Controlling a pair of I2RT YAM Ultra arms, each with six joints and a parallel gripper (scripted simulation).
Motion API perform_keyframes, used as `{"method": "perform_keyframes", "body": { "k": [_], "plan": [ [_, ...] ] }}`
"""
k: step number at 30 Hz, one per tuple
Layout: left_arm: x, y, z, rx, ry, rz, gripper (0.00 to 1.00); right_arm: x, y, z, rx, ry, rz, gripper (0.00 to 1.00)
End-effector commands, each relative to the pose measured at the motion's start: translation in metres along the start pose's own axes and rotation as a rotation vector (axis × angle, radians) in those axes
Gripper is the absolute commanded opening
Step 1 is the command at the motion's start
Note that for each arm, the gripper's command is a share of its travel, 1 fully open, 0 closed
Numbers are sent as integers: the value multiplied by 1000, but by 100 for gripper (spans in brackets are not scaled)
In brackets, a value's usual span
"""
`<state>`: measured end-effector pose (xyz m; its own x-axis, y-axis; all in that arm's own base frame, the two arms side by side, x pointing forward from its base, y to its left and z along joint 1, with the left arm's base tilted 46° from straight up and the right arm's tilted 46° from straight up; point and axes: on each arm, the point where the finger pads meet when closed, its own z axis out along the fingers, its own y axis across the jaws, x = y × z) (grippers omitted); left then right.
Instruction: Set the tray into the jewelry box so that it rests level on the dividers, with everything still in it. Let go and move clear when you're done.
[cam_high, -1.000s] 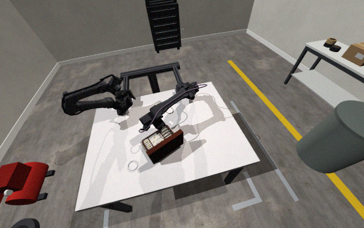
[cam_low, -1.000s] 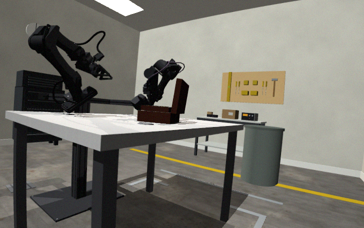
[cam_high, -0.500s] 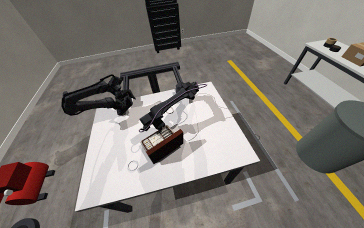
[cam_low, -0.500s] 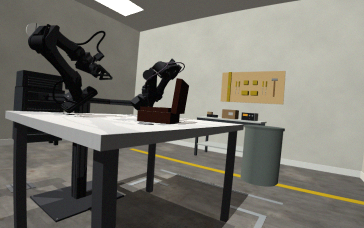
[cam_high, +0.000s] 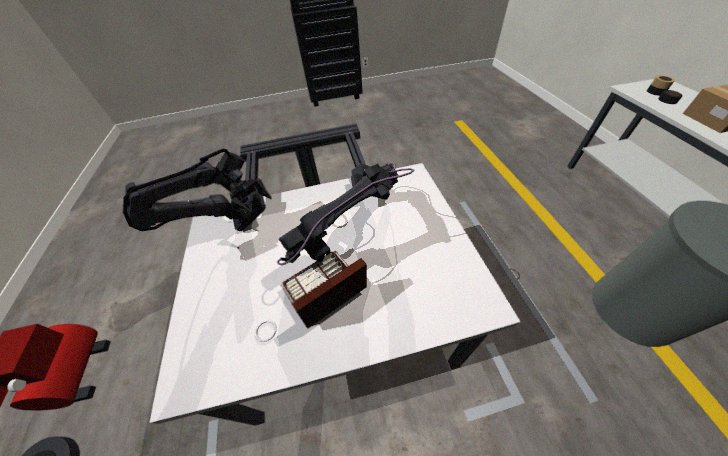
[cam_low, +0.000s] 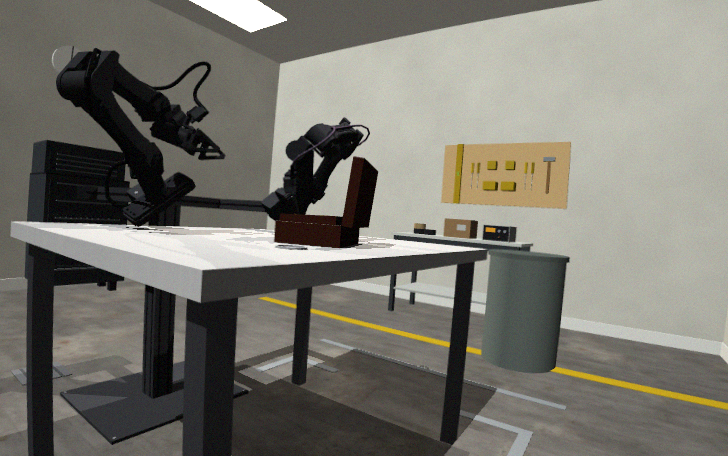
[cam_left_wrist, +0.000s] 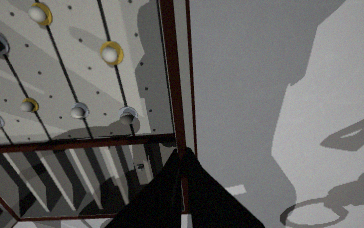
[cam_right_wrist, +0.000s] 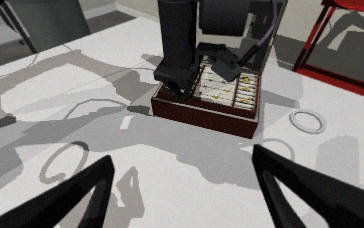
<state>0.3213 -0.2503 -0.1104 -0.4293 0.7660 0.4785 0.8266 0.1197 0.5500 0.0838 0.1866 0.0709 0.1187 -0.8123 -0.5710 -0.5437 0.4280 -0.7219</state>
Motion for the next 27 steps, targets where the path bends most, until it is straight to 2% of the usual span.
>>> {"method": "perform_keyframes", "body": {
  "k": [1,6,24,27],
  "plan": [
    [-5,2,-22,17,-54,9,0,-9,2,-4,-1,-12,-4,100],
    [-2,11,-20,19,-50,-14,0,-9,2,-4,-1,-12,-4,100],
    [-6,8,-20,31,-66,-8,0,-9,2,-4,-1,-12,-4,100],
    [2,8,-8,36,-28,-5,0,-9,2,-4,-1,-12,-4,100]
  ]
}}
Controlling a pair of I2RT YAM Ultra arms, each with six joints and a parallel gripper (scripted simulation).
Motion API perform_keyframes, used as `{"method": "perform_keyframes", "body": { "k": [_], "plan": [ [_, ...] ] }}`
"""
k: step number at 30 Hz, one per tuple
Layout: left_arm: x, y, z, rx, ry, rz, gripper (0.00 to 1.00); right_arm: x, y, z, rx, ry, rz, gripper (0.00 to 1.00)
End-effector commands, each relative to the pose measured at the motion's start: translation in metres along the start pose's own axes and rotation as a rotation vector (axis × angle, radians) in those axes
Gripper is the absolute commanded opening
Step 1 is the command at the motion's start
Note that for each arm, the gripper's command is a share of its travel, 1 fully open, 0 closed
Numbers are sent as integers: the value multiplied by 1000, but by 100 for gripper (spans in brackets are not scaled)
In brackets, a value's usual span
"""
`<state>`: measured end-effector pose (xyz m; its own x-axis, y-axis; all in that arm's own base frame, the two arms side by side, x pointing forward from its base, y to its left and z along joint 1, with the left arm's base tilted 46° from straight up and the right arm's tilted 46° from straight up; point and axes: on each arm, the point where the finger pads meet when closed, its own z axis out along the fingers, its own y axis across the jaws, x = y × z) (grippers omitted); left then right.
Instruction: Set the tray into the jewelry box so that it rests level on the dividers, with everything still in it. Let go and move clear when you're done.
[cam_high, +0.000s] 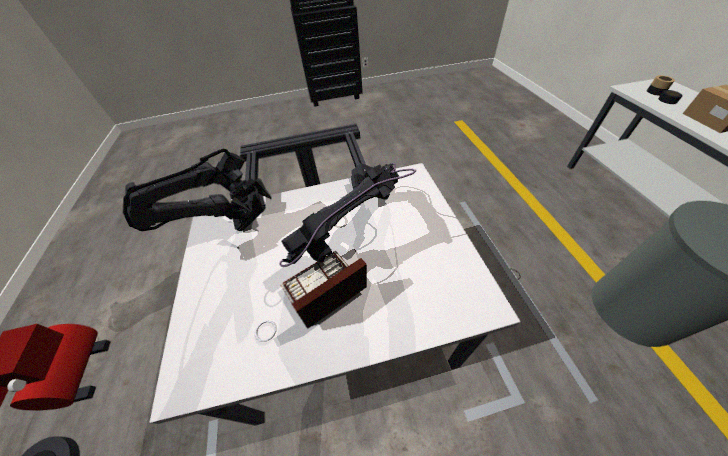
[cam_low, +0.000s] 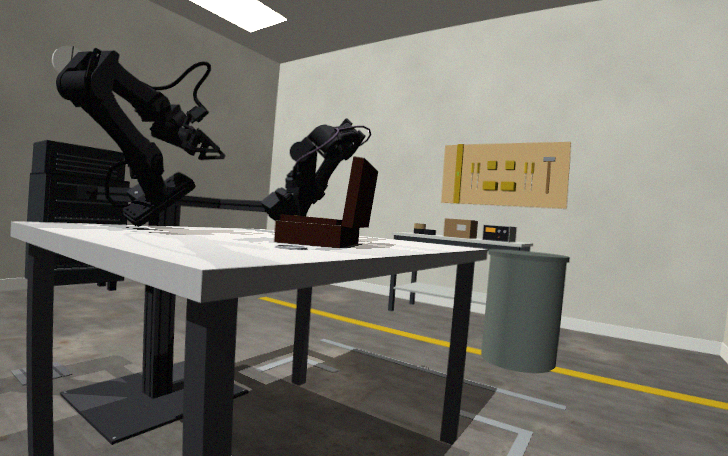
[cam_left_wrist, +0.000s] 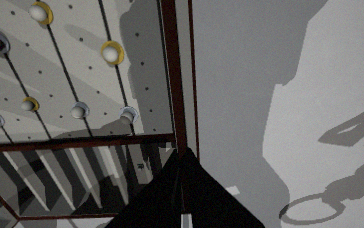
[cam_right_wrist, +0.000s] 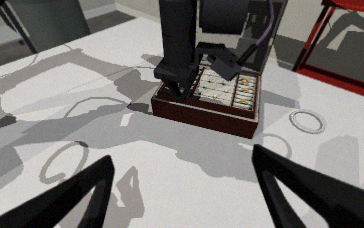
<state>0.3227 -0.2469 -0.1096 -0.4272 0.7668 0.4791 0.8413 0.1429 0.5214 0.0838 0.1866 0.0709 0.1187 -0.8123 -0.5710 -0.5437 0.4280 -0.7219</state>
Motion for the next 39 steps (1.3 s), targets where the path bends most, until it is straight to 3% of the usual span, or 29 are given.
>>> {"method": "perform_keyframes", "body": {
  "k": [1,23,25,39],
  "plan": [
    [-1,5,-11,-5,-29,-4,0,-9,2,-4,-1,-12,-4,100],
    [1,4,-1,2,-5,-9,0,-9,2,-4,-1,-12,-4,100],
    [-2,5,-9,1,-22,-19,21,-9,2,-4,-1,-12,-4,100],
    [-6,1,-22,10,-16,-7,21,-9,2,-4,-1,-12,-4,100]
  ]
}}
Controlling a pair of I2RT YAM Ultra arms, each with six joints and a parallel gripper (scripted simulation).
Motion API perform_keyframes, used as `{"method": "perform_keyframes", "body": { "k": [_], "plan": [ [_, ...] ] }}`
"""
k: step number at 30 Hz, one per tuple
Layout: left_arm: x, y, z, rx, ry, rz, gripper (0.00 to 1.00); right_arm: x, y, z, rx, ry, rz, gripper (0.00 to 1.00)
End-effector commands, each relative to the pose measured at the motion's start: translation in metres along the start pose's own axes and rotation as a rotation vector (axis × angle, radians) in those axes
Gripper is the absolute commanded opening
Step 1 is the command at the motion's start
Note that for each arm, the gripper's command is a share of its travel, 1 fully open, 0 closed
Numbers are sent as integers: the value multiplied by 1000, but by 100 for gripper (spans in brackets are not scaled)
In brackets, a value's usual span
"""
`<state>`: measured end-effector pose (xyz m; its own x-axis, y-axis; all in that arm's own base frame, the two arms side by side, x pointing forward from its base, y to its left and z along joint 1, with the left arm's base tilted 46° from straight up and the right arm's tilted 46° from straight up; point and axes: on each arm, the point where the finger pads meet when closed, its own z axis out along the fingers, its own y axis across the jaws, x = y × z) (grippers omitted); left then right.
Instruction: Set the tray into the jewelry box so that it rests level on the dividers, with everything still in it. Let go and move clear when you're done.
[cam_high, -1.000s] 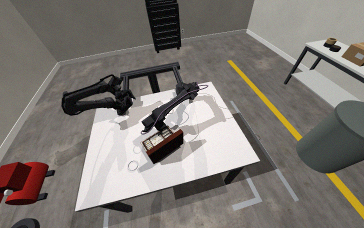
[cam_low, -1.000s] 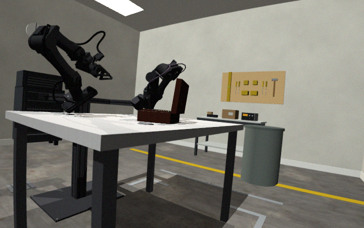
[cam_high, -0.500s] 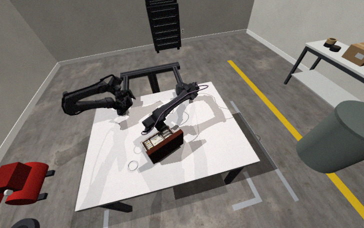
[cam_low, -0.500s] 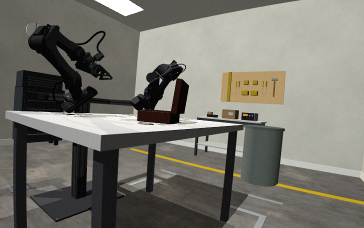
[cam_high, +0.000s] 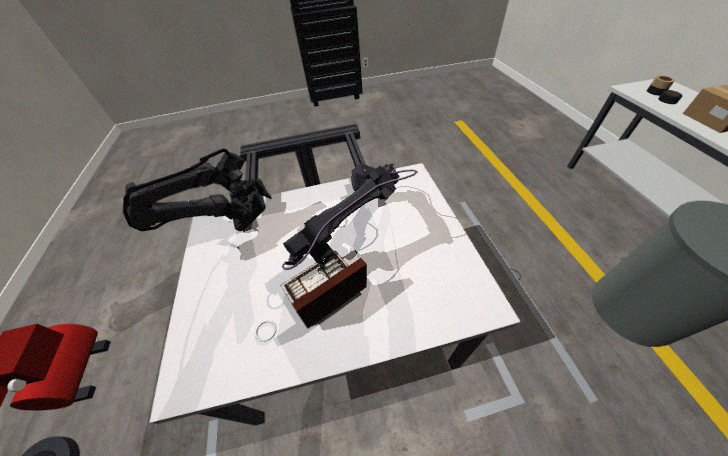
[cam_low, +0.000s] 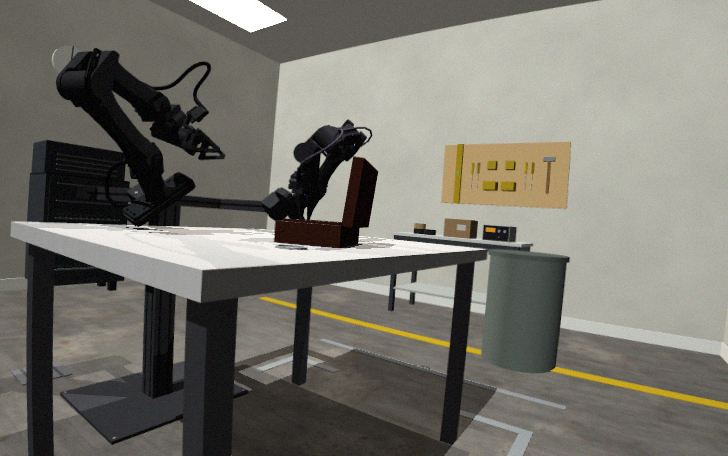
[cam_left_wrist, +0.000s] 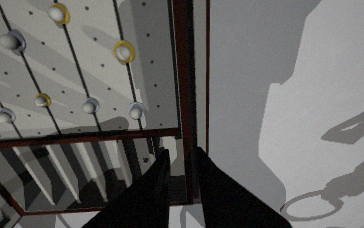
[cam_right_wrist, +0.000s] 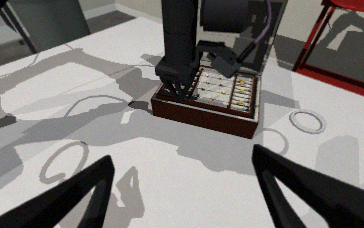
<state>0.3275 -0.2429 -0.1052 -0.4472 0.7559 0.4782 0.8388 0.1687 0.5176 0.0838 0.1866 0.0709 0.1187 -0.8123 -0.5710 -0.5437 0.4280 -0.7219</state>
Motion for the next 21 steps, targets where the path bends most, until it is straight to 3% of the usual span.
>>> {"method": "perform_keyframes", "body": {
  "k": [1,5,11,18,21],
  "plan": [
    [-8,-6,-25,-8,-27,13,21,-9,2,-4,-1,-12,-4,100],
    [-8,-11,-25,-7,-18,20,21,-9,2,-4,-1,-12,-4,100],
    [-4,-6,-57,-17,-21,12,21,-9,2,-4,-1,-12,-4,100],
    [-31,9,-57,-57,-173,-150,100,-9,2,-4,-1,-12,-4,100],
    [-37,18,-59,-75,-245,-232,100,-9,2,-4,-1,-12,-4,100]
  ]
}}
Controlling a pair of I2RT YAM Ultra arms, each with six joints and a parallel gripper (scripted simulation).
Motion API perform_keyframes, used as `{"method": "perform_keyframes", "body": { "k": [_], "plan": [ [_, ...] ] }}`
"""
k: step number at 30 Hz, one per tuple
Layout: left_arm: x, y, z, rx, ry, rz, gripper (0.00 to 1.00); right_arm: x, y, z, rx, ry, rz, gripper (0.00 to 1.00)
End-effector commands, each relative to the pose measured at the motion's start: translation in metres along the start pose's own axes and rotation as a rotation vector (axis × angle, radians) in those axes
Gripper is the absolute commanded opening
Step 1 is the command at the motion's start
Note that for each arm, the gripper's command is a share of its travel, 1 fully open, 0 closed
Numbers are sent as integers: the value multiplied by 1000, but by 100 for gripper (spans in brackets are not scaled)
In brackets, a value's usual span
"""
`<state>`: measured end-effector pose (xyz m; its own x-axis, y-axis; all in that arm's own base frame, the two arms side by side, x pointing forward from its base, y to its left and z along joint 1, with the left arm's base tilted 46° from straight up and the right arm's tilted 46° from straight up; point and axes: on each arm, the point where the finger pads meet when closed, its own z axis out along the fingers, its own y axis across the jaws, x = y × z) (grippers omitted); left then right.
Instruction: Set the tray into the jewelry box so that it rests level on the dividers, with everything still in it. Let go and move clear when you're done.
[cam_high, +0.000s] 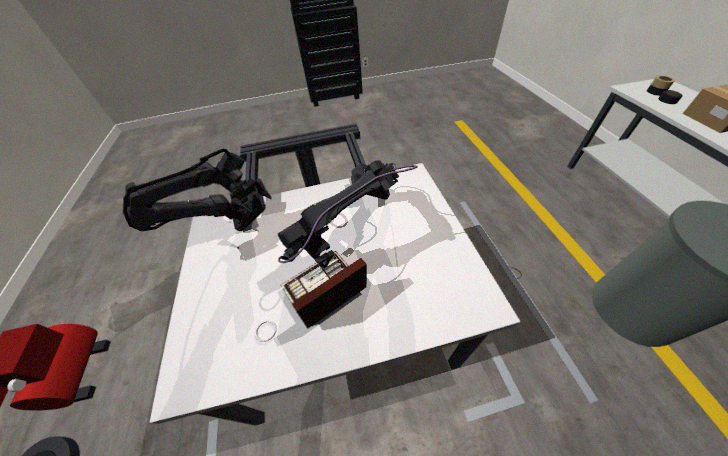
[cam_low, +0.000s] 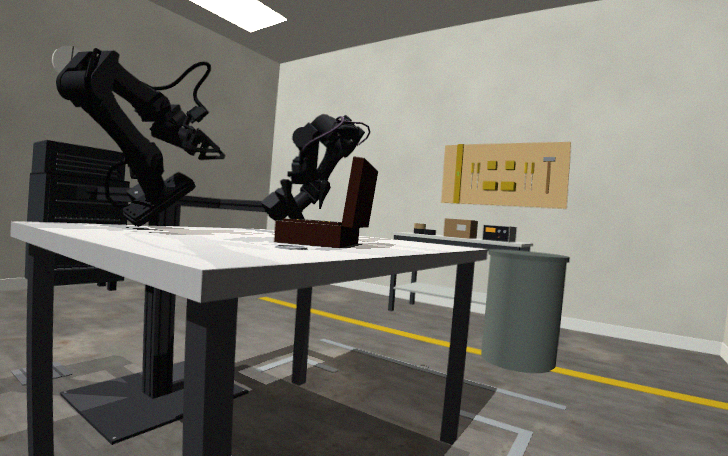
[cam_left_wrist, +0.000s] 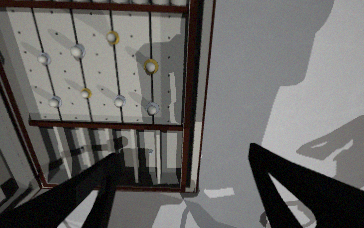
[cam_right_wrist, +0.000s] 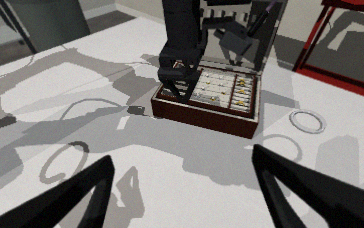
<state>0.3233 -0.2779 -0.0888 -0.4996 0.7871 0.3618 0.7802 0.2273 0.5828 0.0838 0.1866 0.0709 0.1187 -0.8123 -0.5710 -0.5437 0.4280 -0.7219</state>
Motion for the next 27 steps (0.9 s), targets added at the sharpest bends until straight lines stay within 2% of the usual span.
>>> {"method": "perform_keyframes", "body": {
  "k": [1,12,16,27],
  "plan": [
    [-24,17,-22,-41,-160,-132,100,-9,2,-4,-1,-12,-4,100],
    [-23,51,-22,-110,-409,-436,100,-9,2,-4,-1,-12,-4,100],
    [-20,56,-19,-123,-447,-488,100,-9,2,-4,-1,-12,-4,100],
    [-11,52,-12,-121,-436,-485,100,-9,2,-4,-1,-12,-4,100]
  ]
}}
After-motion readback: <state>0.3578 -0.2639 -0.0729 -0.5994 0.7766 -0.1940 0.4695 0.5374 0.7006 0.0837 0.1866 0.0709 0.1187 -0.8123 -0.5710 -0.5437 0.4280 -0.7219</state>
